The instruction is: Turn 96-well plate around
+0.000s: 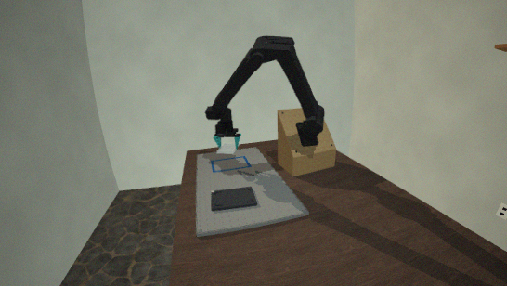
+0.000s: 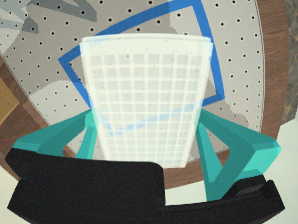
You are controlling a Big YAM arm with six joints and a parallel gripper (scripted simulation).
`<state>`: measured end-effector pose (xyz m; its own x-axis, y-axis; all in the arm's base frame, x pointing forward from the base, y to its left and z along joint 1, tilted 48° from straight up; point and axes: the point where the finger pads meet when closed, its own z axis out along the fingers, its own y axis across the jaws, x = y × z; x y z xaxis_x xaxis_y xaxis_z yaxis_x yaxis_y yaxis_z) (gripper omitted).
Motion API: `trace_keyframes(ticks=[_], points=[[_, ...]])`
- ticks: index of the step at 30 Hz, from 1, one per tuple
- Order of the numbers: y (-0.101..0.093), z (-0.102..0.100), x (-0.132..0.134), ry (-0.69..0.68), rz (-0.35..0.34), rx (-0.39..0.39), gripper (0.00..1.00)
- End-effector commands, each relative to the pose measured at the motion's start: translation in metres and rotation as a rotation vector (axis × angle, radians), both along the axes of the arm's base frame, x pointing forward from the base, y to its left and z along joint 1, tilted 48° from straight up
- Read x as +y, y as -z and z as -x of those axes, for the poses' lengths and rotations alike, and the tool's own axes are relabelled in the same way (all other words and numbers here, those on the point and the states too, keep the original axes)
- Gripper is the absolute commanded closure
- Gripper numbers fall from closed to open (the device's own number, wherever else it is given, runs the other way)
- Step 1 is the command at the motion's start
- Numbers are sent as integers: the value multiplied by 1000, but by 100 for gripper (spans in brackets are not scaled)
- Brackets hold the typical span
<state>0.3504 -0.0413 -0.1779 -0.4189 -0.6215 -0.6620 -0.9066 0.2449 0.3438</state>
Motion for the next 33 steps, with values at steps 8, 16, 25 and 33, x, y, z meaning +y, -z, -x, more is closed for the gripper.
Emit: trace_keyframes(ticks=[8,16,25,33], points=[[-4,-12,-8,2,9,-32,100],[-4,-12,-8,2,9,-32,100],[5,-4,5,-13,0,-14,100],[9,0,11,-9,-3,-2,100]])
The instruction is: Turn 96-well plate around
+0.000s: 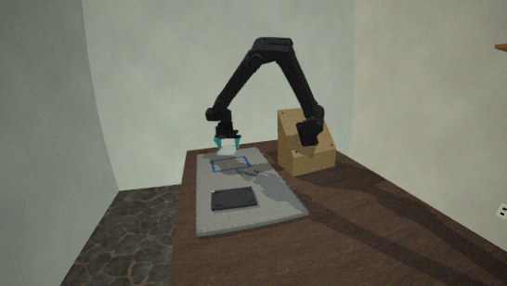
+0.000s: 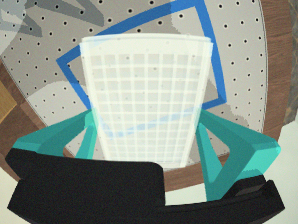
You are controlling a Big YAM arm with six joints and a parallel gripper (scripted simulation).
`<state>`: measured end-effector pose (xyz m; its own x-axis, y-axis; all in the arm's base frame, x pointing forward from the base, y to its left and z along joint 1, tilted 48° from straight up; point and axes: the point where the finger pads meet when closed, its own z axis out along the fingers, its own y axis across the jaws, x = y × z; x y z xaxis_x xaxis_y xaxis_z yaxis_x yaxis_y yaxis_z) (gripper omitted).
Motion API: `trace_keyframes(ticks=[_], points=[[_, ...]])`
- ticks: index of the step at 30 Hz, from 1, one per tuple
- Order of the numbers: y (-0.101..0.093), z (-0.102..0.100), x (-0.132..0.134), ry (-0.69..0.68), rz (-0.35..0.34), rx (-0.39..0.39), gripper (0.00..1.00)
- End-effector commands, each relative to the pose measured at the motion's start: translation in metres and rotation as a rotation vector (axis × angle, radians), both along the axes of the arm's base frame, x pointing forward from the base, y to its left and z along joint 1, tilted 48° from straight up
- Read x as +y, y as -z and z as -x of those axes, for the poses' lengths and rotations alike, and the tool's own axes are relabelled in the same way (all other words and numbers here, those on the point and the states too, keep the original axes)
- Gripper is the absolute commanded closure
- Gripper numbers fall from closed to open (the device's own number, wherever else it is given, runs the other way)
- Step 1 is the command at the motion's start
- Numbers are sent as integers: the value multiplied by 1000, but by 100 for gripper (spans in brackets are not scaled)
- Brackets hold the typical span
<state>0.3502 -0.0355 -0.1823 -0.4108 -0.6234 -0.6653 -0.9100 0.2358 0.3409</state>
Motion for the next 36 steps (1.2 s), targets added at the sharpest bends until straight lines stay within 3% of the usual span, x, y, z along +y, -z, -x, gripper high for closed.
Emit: trace_keyframes(ticks=[1,17,22,36], points=[[4,-1,5,0,1,-2,100],[11,-1,12,0,1,-2,100],[5,-6,7,11,9,-20,100],[19,0,20,0,1,-1,100]])
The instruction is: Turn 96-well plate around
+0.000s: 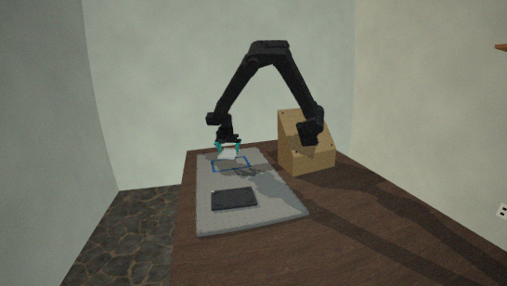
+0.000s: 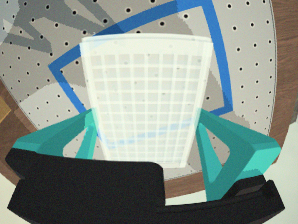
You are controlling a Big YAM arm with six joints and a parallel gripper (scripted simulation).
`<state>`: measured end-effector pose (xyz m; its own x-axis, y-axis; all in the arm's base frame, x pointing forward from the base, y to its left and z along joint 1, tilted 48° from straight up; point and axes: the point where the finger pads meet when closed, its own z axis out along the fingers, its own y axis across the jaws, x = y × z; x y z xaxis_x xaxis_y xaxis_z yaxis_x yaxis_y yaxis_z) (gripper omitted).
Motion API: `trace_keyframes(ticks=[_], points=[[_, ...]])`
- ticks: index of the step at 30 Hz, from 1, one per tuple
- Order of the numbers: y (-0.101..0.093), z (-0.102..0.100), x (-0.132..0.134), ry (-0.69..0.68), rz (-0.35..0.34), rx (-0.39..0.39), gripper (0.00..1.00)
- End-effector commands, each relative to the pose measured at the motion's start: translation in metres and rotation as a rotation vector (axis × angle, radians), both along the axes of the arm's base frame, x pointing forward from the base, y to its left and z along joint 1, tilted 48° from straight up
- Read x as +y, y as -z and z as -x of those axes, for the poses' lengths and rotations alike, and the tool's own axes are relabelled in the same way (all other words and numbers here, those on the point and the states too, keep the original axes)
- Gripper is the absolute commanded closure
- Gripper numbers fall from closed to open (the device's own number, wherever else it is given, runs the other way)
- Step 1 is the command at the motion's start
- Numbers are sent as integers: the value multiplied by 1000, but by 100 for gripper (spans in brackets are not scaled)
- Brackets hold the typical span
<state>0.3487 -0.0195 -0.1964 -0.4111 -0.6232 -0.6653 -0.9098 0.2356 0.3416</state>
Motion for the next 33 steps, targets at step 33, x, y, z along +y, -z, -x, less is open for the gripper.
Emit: trace_keyframes(ticks=[33], points=[[17,-1,19,0,2,-3,100]])
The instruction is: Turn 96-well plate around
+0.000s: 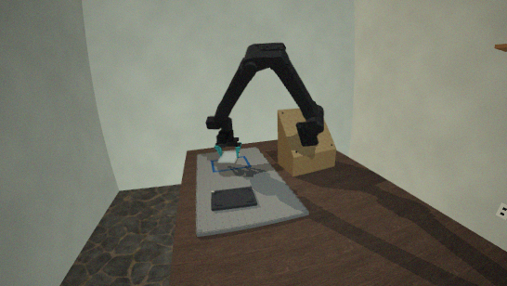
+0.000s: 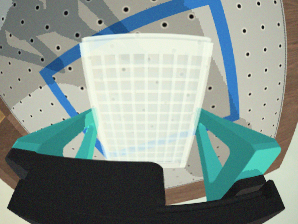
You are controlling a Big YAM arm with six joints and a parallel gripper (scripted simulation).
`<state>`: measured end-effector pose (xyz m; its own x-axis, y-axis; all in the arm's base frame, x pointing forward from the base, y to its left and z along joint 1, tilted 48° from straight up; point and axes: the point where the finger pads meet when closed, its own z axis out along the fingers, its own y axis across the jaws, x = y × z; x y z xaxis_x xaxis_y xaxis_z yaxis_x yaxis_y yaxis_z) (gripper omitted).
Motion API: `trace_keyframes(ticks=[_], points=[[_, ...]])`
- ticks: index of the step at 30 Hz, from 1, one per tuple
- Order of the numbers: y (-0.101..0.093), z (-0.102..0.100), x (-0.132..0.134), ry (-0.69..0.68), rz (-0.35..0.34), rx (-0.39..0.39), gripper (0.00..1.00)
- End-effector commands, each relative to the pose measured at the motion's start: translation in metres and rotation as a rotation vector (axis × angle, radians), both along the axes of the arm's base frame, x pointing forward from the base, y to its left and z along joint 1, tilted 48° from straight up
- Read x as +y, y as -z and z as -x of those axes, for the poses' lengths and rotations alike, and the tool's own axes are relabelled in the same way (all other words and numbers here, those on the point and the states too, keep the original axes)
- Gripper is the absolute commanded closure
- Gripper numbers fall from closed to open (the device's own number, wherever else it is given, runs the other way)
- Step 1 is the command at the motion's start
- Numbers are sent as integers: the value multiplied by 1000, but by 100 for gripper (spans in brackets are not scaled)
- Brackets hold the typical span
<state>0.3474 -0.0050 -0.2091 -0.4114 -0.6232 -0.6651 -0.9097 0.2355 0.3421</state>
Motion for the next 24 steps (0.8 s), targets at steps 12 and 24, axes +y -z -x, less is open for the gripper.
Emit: trace_keyframes(ticks=[12,24], points=[[7,-1,9,0,1,-4,100],[10,-6,13,0,5,-15,100]])
